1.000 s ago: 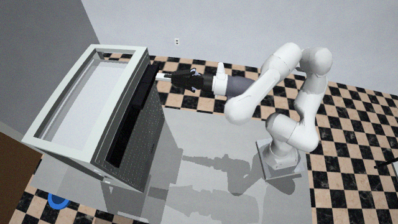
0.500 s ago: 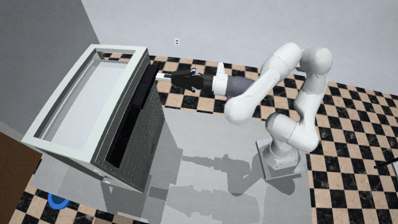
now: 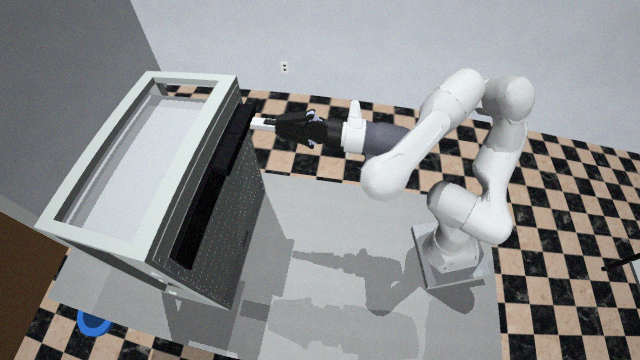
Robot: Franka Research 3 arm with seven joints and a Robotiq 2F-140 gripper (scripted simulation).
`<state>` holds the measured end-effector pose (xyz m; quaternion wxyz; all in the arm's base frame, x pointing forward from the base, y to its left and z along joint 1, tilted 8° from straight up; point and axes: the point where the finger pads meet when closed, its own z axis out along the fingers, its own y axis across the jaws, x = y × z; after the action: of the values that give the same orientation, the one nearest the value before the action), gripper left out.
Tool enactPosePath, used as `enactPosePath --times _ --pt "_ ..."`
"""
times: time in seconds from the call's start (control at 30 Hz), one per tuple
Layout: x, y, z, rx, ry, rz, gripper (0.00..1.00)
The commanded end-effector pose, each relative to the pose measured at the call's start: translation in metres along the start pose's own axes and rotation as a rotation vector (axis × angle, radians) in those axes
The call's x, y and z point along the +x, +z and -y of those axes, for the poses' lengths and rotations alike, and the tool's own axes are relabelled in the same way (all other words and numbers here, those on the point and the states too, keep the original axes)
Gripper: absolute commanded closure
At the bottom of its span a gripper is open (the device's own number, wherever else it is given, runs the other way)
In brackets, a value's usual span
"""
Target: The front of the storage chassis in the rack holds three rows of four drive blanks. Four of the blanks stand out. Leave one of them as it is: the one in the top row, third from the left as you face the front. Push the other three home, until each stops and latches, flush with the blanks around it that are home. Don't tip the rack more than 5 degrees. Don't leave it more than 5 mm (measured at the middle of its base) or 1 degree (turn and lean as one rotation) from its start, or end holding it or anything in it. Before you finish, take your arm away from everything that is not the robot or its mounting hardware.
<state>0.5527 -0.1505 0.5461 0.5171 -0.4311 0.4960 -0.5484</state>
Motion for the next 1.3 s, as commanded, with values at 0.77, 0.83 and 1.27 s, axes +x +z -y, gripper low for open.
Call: enactPosePath --times 0.77,0.83,1.27 --pt "0.003 0.01 0.002 0.003 -0.002 -0.002 1.0" --pt "0.002 0.011 0.002 0.003 -0.002 -0.002 1.0" --pt "0.0 0.02 0.0 0.003 -0.002 -0.002 1.0"
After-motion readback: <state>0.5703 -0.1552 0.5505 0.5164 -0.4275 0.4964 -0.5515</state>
